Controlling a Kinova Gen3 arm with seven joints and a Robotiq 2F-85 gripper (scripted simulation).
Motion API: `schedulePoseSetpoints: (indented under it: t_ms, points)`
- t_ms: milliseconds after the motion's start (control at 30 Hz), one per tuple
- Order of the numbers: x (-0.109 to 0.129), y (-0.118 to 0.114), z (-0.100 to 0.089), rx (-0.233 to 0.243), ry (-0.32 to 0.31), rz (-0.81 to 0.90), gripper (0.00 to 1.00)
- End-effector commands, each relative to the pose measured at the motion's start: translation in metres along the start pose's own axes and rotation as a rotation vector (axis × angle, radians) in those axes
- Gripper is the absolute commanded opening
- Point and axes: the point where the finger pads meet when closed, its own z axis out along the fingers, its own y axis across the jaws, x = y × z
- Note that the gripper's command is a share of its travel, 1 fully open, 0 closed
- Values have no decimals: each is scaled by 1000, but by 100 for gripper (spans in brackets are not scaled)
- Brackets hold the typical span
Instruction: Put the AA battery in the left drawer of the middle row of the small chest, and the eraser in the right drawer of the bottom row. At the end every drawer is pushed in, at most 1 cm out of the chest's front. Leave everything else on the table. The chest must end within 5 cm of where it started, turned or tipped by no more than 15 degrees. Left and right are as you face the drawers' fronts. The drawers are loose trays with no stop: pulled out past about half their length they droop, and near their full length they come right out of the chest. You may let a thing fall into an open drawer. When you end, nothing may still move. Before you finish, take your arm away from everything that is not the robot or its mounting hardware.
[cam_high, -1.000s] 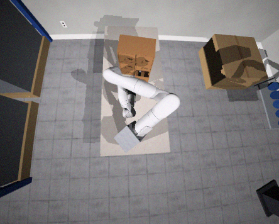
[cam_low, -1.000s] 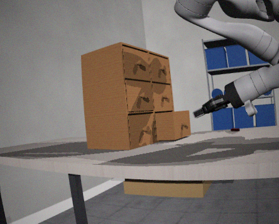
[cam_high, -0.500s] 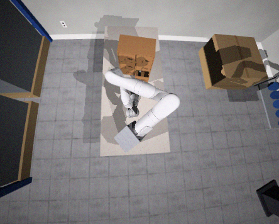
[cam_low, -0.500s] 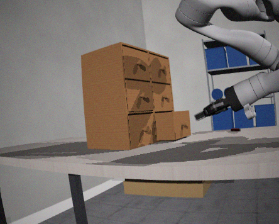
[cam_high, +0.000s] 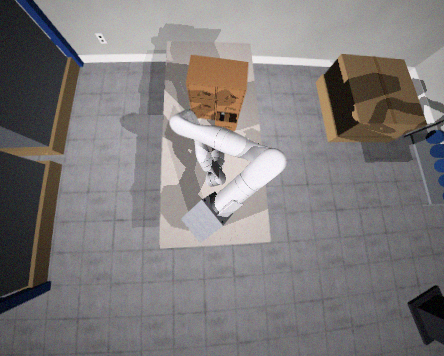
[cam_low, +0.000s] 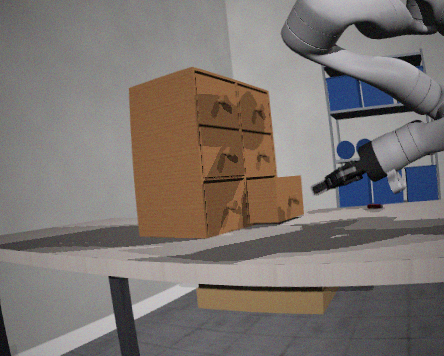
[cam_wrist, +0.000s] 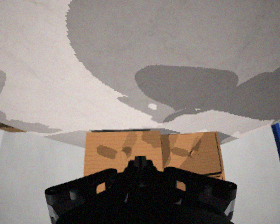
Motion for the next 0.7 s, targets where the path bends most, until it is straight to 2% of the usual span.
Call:
schedulePoseSetpoints:
  t_ms: [0, 667]
  points:
    - [2, -5, 1, 2, 2, -5, 0]
    - [6, -24, 8, 2, 2, -5, 0]
